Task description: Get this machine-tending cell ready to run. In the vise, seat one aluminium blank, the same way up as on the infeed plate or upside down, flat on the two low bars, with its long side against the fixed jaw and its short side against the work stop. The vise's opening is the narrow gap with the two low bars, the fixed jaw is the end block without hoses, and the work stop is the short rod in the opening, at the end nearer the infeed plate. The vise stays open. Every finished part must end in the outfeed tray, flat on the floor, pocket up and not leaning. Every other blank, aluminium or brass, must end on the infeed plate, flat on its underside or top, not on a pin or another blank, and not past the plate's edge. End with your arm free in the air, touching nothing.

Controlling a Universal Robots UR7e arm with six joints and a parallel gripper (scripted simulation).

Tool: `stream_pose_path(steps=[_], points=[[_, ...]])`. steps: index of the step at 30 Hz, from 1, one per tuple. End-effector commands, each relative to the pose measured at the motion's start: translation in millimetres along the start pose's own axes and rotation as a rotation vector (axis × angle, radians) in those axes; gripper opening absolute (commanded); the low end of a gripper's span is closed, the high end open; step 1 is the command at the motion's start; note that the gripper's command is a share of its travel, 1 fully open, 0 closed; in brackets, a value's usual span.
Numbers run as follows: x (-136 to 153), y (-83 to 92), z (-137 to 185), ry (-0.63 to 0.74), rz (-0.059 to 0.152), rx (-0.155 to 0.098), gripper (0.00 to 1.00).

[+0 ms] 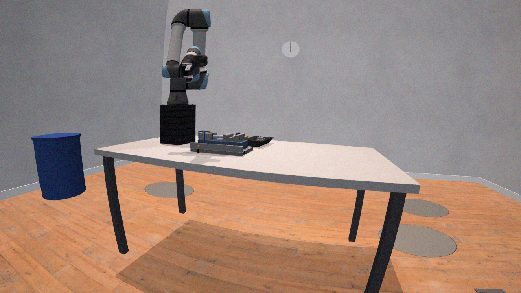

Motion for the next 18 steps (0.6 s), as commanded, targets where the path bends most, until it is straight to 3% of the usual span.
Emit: stream_pose_path(steps=[1, 6, 13, 15, 18], points=[[-10, 8.3, -26, -0.041, -0.040, 0.049, 1.00], [-25, 21.8, -62, -0.094, -0.102, 0.115, 1.00], [-46, 41.0, -101, -0.150, -0.185, 0.179, 1.00], [-46, 41.0, -101, -0.150, -0.185, 0.179, 1.00], [-62, 56.0, -127, -0.185, -0.245, 0.215, 1.00]])
Point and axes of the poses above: the point where the finger pads meet when closed, its own y axis back along the fingers, its own x axis across the jaws, z = x × y, the point moved 9 cm from there along y, back along the fingers, and after that the axes turned 10 degrees about y, right-handed, at the moved point
